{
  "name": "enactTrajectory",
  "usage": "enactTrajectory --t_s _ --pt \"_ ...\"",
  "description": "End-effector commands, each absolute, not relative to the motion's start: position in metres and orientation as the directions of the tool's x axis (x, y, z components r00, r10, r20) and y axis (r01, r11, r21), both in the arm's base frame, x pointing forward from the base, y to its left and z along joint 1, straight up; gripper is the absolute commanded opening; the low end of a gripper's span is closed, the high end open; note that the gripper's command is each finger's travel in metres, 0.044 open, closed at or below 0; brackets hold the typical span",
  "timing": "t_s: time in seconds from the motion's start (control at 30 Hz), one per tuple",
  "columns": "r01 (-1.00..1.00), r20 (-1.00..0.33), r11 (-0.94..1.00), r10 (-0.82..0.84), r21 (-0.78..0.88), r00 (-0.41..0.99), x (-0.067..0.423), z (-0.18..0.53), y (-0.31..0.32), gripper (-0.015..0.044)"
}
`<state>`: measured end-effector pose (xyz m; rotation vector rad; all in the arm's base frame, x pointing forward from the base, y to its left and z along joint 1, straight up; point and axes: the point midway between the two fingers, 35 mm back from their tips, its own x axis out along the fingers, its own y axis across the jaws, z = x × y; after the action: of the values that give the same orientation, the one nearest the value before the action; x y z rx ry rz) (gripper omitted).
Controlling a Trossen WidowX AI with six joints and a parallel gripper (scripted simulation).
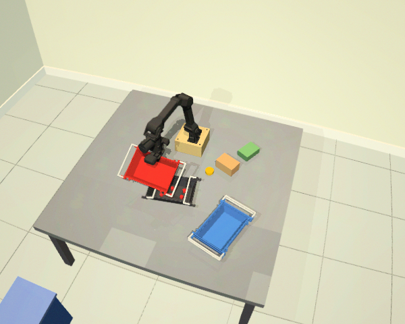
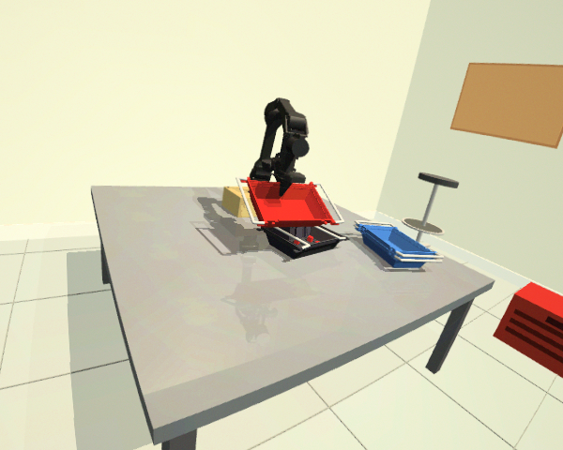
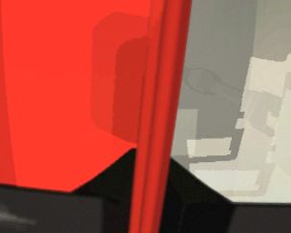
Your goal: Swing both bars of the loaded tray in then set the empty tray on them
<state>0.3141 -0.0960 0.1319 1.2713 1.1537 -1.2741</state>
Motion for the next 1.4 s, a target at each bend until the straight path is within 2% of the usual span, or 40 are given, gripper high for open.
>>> enactTrajectory --t_s 0.0,0.7,1.37 --pt "0.998 -1.000 -0.056 -0.008 0.027 0.026 0.320 0.136 -0.082 0.0000" --pt "0.987 -1.000 0.159 -0.001 0.027 0.027 0.330 0.136 -0.003 0.0000" --pt "0.987 -1.000 0.161 -0.001 0.027 0.027 0.330 0.136 -0.002 0.0000"
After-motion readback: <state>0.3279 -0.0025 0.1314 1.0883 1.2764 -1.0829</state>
